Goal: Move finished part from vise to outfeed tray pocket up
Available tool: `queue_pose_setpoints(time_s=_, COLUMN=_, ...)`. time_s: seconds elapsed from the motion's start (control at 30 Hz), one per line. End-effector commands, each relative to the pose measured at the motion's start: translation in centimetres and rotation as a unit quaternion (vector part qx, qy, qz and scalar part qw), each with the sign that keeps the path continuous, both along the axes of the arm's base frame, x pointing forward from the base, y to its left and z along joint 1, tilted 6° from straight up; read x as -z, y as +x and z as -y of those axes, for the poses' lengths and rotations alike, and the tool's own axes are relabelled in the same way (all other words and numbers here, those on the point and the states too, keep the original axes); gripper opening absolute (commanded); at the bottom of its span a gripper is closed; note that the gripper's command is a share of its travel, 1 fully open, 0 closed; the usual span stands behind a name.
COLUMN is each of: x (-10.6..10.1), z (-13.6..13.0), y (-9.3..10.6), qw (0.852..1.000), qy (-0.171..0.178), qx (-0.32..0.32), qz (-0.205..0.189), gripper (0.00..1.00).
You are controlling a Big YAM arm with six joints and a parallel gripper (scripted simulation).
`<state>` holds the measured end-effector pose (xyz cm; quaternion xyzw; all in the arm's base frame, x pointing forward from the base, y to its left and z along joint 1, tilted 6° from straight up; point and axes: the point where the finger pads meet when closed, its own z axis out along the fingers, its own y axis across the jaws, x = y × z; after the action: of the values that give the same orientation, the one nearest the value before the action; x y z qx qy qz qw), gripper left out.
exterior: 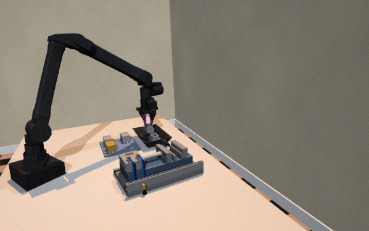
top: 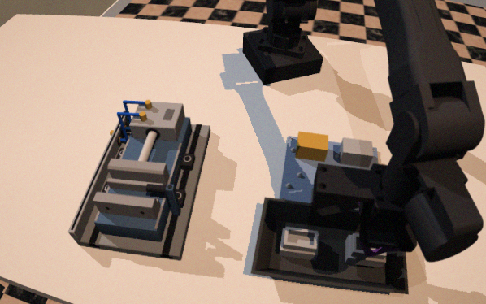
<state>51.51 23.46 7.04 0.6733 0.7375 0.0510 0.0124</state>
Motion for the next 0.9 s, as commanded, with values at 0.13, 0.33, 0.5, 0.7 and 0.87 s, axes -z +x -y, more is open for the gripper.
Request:
queue_pose_setpoints(time_s=0.13, x=0.29, z=-0.35, y=0.01, qw=1.000, qy=-0.001, qx=-0.010, qz=0.002, gripper=0.00)
queue_pose_setpoints(time_s=0.33, x=0.26, z=-0.36, y=0.01, qw=1.000, qy=-0.001, qx=-0.010, qz=0.003, gripper=0.00)
queue_pose_setpoints(time_s=0.5, x=0.23, z=-0.38, y=0.00, qw=1.000, qy=0.000, qx=-0.010, qz=0.003, gripper=0.00)
queue_pose_setpoints(time_s=0.7, x=0.15, z=-0.40, y=-0.02, qw=1.000, qy=0.000, qx=-0.011, qz=0.004, gripper=0.00)
queue_pose_setpoints(time_s=0.87, x=0.05, z=-0.44, y=-0.05, qw=1.000, qy=0.001, qx=-0.011, qz=0.005, gripper=0.00)
